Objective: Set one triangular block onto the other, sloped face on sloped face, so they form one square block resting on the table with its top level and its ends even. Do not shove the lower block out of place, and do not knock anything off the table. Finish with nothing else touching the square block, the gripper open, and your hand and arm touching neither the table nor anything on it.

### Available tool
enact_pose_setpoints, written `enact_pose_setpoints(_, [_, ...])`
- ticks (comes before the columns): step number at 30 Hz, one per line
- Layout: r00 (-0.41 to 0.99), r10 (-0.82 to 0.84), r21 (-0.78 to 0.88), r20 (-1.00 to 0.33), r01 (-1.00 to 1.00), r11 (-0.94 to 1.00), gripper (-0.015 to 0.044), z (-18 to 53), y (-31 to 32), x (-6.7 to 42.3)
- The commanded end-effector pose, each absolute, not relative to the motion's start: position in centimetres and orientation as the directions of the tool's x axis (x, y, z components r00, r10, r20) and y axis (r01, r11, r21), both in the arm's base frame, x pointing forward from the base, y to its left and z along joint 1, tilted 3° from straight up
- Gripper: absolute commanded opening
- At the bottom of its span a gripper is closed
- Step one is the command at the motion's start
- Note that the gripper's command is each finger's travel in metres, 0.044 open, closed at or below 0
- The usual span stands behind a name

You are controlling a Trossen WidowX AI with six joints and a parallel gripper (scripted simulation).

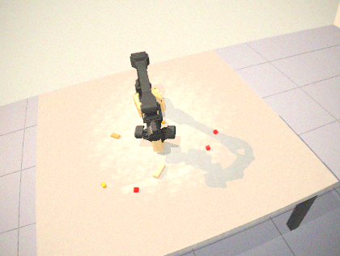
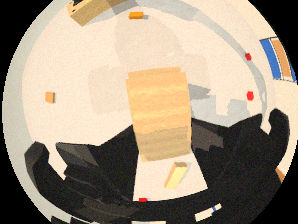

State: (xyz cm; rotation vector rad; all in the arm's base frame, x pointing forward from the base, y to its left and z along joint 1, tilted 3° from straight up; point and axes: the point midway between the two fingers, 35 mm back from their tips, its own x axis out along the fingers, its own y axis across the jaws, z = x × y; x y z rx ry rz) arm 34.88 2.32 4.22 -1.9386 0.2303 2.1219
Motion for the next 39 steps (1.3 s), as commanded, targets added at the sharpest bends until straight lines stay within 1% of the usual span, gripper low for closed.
enact_pose_setpoints(1, [-0.081,0.089,-0.061,-0.993,-0.296,-0.953,0.0,3.92,2.45,34.69])
enact_pose_setpoints(39, [-0.086,0.094,-0.063,-0.992,-0.305,-0.95,0.0,3.3,2.53,34.55])
